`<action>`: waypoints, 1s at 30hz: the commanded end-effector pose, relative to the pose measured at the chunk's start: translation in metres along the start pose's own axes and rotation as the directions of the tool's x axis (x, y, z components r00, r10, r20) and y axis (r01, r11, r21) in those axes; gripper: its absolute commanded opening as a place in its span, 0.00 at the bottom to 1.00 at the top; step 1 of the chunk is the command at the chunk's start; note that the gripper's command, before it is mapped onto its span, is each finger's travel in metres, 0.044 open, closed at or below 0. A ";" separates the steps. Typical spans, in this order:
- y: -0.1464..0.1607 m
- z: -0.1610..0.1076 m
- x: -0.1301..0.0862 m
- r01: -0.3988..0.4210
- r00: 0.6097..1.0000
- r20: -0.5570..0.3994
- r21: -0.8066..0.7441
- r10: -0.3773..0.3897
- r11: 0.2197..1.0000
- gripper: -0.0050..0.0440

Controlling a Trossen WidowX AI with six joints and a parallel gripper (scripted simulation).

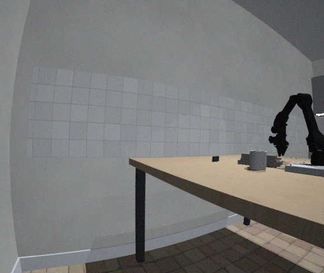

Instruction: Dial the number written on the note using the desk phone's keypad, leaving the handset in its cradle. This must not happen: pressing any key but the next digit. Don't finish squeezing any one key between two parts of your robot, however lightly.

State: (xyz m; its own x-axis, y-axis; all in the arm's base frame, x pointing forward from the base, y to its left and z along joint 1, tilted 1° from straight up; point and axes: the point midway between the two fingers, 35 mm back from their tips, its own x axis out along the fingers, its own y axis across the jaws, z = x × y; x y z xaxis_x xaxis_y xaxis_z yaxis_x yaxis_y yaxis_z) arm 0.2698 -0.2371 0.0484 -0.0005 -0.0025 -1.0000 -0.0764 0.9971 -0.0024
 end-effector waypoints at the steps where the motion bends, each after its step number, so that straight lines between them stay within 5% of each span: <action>1: 0.000 0.001 -0.004 0.006 1.000 0.004 -0.002 -0.006 1.000 1.00; 9: 0.025 0.030 -0.095 0.014 1.000 0.013 -0.002 -0.013 1.000 1.00; 15: 0.030 0.029 -0.103 0.006 1.000 0.004 -0.002 -0.006 1.000 1.00; 18: 0.057 0.035 -0.105 0.007 1.000 0.004 -0.212 -0.006 0.977 0.85; 23: 0.123 0.038 -0.107 0.003 1.000 -0.001 -0.558 -0.004 0.830 0.61; 30: 0.178 0.029 -0.105 0.003 1.000 0.001 -0.898 -0.005 0.440 0.27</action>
State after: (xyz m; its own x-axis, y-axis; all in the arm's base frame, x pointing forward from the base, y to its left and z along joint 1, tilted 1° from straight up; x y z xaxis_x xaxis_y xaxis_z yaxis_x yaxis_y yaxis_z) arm 0.2923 -0.0809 0.1512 -0.0196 -0.0007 -0.9998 -0.8319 0.5547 0.0159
